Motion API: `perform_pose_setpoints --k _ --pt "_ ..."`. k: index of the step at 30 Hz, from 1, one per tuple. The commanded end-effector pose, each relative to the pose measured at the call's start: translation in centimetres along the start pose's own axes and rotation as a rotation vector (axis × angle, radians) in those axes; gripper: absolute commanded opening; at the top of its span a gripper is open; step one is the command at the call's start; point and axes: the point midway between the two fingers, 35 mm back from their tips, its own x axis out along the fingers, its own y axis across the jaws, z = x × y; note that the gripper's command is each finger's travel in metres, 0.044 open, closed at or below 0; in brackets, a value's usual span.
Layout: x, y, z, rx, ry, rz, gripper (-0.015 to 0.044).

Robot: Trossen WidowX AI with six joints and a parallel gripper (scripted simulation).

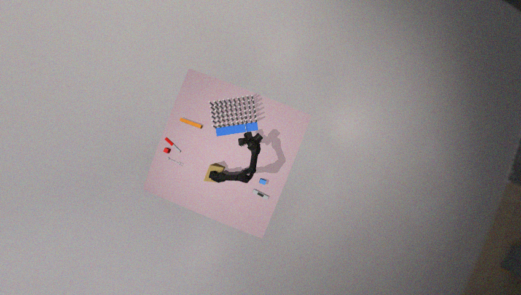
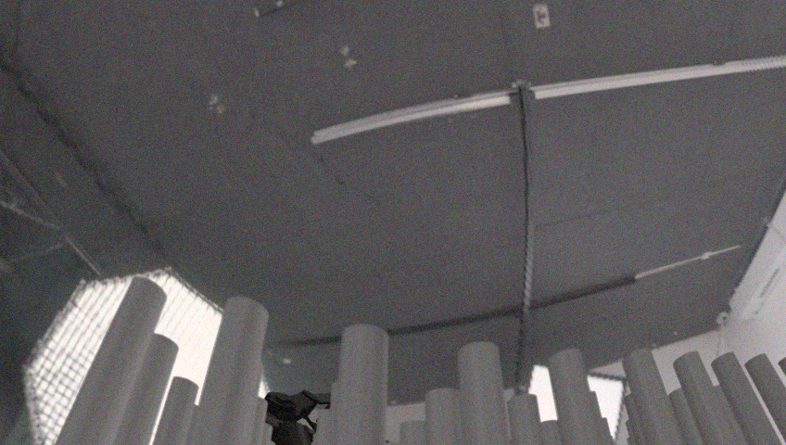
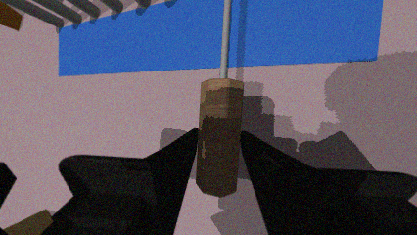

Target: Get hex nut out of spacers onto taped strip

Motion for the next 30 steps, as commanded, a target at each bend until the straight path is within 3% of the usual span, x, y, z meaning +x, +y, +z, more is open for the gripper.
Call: perform_pose_setpoints --k 1,30 --pt "-0.2 0.0 -0.4 -0.003 -0.002 0.0 0.0" --pt "-0.9 0.0 -2.4 -0.003 -0.001 0.0 0.0"
